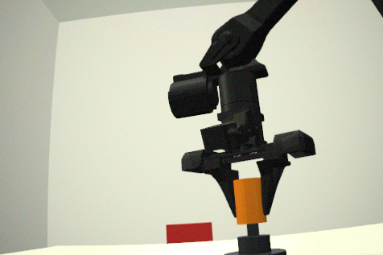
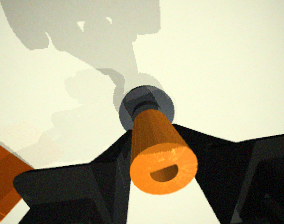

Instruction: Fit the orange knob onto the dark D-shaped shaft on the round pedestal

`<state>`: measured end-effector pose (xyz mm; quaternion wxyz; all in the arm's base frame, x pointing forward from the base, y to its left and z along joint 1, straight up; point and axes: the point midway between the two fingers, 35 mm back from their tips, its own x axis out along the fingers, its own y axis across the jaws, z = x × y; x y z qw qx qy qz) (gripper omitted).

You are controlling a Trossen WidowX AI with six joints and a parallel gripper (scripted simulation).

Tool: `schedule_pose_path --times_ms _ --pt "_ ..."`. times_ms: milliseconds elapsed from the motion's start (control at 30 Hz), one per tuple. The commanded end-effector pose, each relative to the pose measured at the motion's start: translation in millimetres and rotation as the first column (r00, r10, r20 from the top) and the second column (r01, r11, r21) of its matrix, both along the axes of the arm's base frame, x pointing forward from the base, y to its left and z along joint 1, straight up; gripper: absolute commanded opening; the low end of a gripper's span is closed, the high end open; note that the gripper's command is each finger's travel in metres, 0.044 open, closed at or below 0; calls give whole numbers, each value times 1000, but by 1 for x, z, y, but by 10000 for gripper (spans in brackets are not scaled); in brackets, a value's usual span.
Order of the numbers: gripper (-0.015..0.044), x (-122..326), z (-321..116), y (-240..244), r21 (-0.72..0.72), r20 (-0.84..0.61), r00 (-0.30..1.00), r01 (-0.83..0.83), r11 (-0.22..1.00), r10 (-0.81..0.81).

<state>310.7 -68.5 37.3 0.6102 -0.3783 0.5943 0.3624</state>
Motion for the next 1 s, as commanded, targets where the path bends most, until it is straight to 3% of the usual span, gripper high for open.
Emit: schedule_pose_path --times_ms 0,667,967 --pt "0 1 0 0 1 3 999 41 999 -41" --pt "0 1 0 0 2 3 999 52 999 -52" --pt "0 1 7 -2 -1 3 1000 -15 1000 15"
